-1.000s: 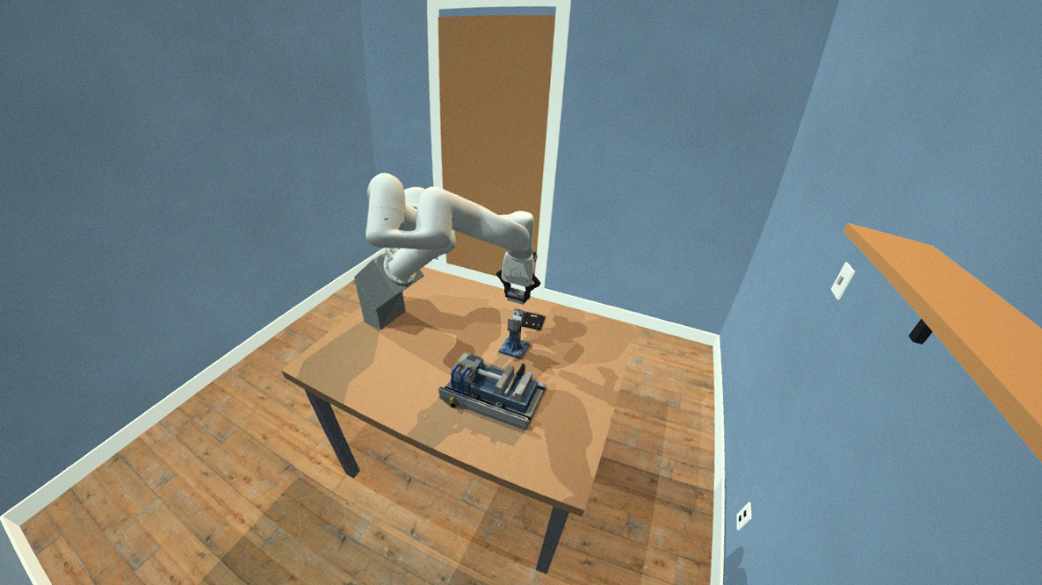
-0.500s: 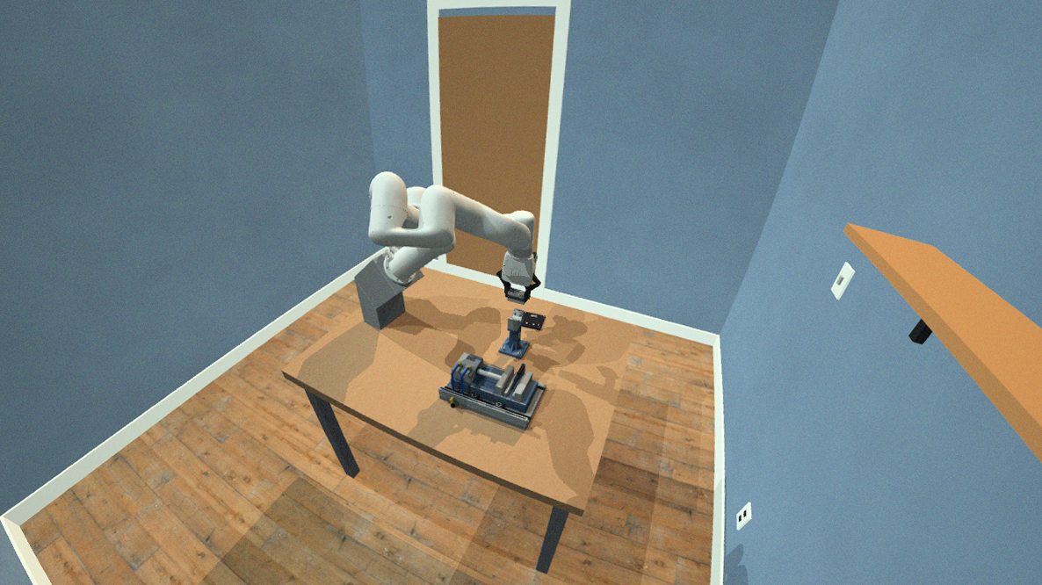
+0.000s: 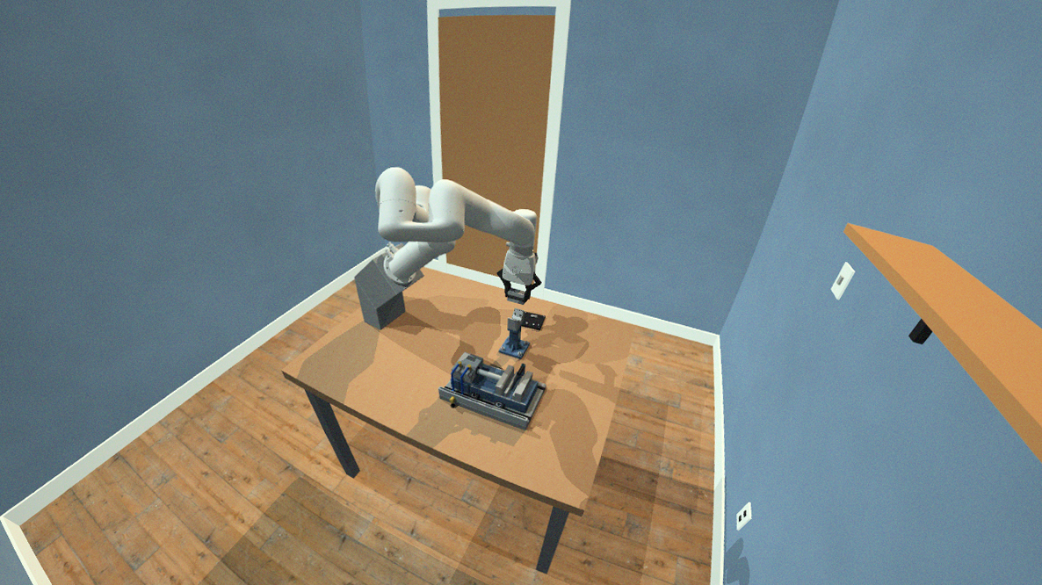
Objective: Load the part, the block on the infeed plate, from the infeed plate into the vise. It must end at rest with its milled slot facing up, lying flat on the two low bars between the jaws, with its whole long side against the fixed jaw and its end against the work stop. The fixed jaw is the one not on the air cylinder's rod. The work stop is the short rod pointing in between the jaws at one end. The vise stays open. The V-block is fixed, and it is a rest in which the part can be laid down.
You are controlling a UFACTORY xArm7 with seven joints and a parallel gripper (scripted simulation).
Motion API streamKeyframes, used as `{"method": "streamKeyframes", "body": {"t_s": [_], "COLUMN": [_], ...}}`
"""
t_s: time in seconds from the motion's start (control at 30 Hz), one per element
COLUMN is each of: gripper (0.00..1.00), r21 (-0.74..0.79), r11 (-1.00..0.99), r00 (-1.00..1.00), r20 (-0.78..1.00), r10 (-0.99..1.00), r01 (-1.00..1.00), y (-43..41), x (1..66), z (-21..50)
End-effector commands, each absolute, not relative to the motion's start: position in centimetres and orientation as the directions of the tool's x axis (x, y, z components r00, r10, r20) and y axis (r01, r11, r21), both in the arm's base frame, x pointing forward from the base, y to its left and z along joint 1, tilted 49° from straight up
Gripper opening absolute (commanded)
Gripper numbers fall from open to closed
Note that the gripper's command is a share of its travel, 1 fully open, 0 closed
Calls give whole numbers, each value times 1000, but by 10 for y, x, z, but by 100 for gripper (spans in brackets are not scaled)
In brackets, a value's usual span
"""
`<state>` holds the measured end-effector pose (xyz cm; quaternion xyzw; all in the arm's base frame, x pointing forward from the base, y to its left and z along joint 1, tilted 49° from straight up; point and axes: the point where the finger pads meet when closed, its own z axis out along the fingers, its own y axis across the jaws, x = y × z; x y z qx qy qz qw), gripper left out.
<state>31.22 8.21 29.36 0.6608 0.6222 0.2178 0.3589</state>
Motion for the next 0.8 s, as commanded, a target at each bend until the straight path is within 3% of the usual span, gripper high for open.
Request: {"method": "streamKeyframes", "body": {"t_s": [0.0, 0.77], "gripper": [0, 0], "r21": [747, 747], "r11": [31, 31], "r00": [154, 312], "r20": [-178, -315], "r10": [972, 896], "r01": [664, 664], "y": [83, 85], "x": [312, 313], "z": [295, 294]}}
